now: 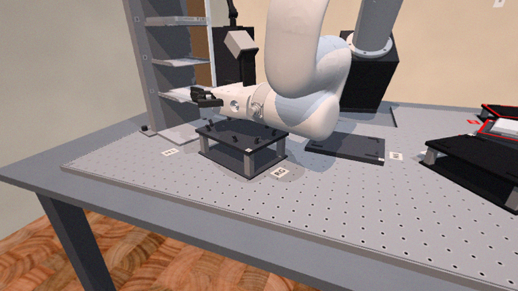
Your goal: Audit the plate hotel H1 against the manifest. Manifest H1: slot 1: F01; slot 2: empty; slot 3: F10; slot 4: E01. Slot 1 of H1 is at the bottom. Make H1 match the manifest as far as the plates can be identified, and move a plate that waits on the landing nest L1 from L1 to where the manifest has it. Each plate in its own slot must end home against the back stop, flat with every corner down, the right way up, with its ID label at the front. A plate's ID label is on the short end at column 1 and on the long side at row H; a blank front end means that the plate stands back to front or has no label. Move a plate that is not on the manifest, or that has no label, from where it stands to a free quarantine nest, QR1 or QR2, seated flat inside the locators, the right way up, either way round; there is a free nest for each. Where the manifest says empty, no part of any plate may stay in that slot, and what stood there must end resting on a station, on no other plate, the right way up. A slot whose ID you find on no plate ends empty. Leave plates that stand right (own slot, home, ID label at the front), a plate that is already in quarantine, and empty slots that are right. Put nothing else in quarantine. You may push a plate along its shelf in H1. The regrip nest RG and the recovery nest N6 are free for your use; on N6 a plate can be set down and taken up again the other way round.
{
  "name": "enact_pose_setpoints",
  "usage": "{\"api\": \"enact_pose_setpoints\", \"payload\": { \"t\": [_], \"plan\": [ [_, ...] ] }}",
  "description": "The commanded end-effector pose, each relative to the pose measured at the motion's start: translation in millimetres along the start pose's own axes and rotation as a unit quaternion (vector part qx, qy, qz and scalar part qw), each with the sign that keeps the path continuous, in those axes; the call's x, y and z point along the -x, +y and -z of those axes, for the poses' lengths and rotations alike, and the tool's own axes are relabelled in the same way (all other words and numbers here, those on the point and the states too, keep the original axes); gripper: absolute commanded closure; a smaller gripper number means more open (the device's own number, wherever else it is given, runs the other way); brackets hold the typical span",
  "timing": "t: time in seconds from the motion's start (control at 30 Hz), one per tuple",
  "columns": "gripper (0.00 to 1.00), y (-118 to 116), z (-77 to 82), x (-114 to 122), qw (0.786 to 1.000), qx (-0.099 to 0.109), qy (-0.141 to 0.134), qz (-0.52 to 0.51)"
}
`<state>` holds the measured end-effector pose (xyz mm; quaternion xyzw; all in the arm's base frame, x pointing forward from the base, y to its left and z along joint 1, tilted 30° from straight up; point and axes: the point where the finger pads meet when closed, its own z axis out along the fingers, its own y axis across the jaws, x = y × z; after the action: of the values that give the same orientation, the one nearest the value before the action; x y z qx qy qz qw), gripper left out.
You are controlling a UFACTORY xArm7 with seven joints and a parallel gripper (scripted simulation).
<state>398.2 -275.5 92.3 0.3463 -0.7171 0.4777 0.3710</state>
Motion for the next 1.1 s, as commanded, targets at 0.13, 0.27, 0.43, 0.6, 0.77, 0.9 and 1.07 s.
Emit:
{"api": "enact_pose_setpoints", "payload": {
  "t": [0.13, 0.27, 0.43, 0.6, 0.77, 0.9, 1.07],
  "plan": [
    [1.0, -0.9, -0.9, -0.9, 1.0, 0.0, 0.001, -0.001],
    [1.0, -0.9, -2.1, -0.3, 1.0, 0.0, 0.001, -0.001],
    [1.0, -0.9, -3.1, 0.1, 1.0, 0.0, 0.001, -0.001],
    [1.0, -0.9, -4.6, 0.8, 1.0, 0.0, 0.001, -0.001],
    [1.0, -0.9, -5.6, 1.3, 1.0, 0.0, 0.001, -0.001],
    [1.0, -0.9, -5.7, 1.3, 1.0, 0.0, 0.001, -0.001],
    [1.0, -0.9, -6.2, 1.3, 1.0, 0.0, 0.001, -0.001]
  ]
}}
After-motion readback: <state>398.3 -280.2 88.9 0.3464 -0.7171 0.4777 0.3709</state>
